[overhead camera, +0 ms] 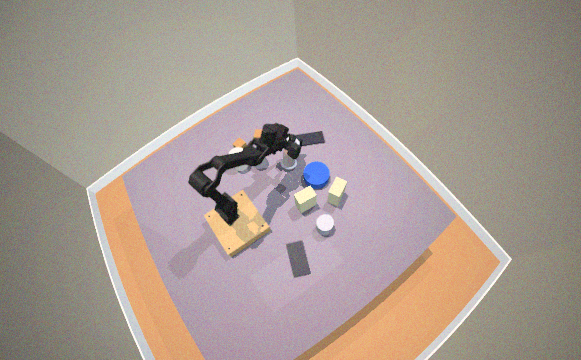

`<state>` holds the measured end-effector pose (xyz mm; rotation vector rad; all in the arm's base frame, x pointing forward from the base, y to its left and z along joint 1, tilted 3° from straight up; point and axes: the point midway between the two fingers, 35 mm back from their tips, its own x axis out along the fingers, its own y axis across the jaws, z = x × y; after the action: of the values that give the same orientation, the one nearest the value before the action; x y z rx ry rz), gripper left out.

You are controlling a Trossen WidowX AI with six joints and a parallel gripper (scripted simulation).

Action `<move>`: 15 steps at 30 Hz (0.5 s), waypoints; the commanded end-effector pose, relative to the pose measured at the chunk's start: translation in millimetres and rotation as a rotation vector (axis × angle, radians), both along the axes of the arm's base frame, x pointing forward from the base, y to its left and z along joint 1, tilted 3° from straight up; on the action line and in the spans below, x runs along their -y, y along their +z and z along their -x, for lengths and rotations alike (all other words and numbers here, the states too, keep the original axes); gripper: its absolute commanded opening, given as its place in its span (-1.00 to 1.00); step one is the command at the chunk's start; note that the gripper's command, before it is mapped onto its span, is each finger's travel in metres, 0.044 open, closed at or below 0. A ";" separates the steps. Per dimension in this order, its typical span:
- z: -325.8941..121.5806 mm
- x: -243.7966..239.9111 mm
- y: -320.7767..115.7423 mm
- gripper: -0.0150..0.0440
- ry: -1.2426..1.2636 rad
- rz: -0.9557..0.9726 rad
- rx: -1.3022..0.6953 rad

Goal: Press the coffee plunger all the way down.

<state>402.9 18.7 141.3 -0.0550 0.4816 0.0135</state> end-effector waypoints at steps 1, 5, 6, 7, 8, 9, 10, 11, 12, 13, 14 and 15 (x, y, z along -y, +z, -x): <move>-0.1 0.3 -5.4 -0.07 0.003 0.007 -0.018; -0.3 0.0 -0.2 -0.07 0.000 0.000 -0.001; -0.3 0.0 -0.2 -0.07 0.000 0.000 -0.001; -0.3 0.0 -0.2 -0.07 0.000 0.000 -0.001; -0.3 0.0 -0.2 -0.07 0.000 0.000 -0.001; -0.3 0.0 -0.2 -0.07 0.000 0.000 -0.001; -0.3 0.0 -0.2 -0.07 0.000 0.000 -0.001; -0.3 0.0 -0.2 -0.07 0.000 0.000 -0.001; -0.3 0.0 -0.2 -0.07 0.000 0.000 -0.001; -0.3 0.0 -0.2 -0.07 0.000 0.000 -0.001; -0.3 0.0 -0.2 0.02 0.000 0.000 -0.001; -0.3 0.0 -0.2 0.10 0.000 0.000 -0.001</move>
<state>403.4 18.7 141.3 -0.0550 0.4808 0.0135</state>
